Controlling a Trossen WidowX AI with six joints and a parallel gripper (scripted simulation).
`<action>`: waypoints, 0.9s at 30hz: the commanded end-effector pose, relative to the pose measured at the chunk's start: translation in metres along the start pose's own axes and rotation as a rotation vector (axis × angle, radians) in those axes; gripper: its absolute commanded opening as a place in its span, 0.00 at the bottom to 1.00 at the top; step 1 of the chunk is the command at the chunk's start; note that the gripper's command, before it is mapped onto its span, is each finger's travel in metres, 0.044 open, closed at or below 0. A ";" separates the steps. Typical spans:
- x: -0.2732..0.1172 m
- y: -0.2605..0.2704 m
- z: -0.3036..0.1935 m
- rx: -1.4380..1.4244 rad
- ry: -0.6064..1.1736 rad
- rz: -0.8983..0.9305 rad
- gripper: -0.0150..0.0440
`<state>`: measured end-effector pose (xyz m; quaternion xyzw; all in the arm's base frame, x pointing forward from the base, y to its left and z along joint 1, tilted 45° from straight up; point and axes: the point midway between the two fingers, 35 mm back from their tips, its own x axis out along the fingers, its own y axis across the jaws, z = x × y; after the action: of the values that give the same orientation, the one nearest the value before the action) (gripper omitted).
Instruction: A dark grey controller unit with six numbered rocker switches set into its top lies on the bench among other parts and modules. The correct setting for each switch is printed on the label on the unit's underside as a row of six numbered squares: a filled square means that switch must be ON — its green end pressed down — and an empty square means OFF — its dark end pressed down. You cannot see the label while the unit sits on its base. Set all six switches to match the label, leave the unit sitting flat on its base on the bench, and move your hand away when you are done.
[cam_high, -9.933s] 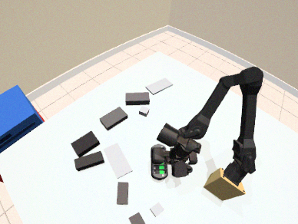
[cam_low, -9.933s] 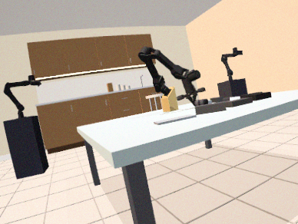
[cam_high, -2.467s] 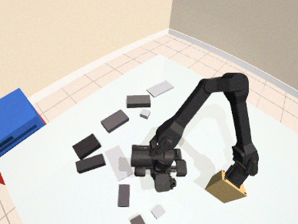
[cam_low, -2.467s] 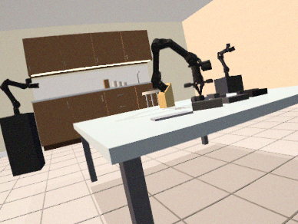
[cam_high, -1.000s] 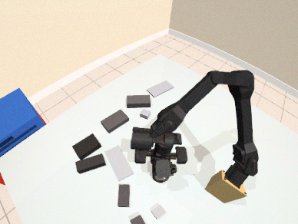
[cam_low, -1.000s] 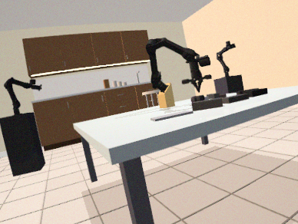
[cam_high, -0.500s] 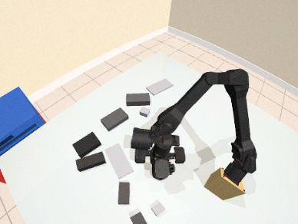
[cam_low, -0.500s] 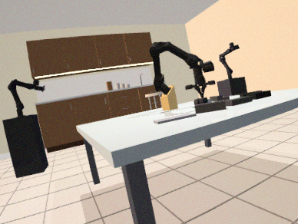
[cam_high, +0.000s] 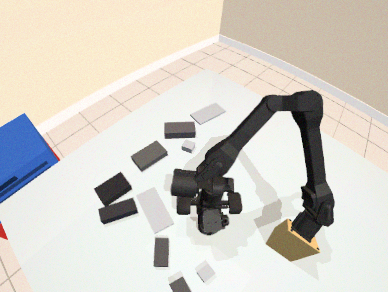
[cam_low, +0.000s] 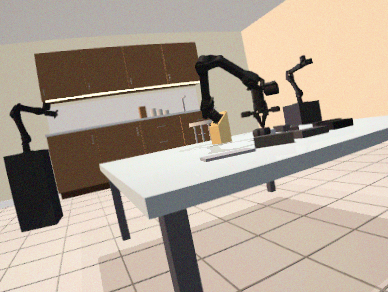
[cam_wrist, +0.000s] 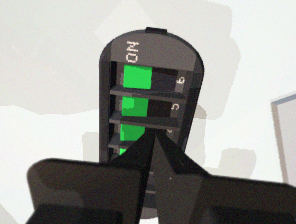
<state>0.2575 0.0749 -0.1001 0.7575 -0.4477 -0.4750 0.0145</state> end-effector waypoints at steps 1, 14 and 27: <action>-0.032 -0.003 0.000 0.004 0.000 -0.013 0.25; -0.045 0.008 -0.010 0.003 0.001 -0.012 0.25; -0.045 0.008 -0.010 0.003 0.001 -0.012 0.25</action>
<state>0.2526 0.0979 -0.0598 0.7604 -0.4449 -0.4732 0.0074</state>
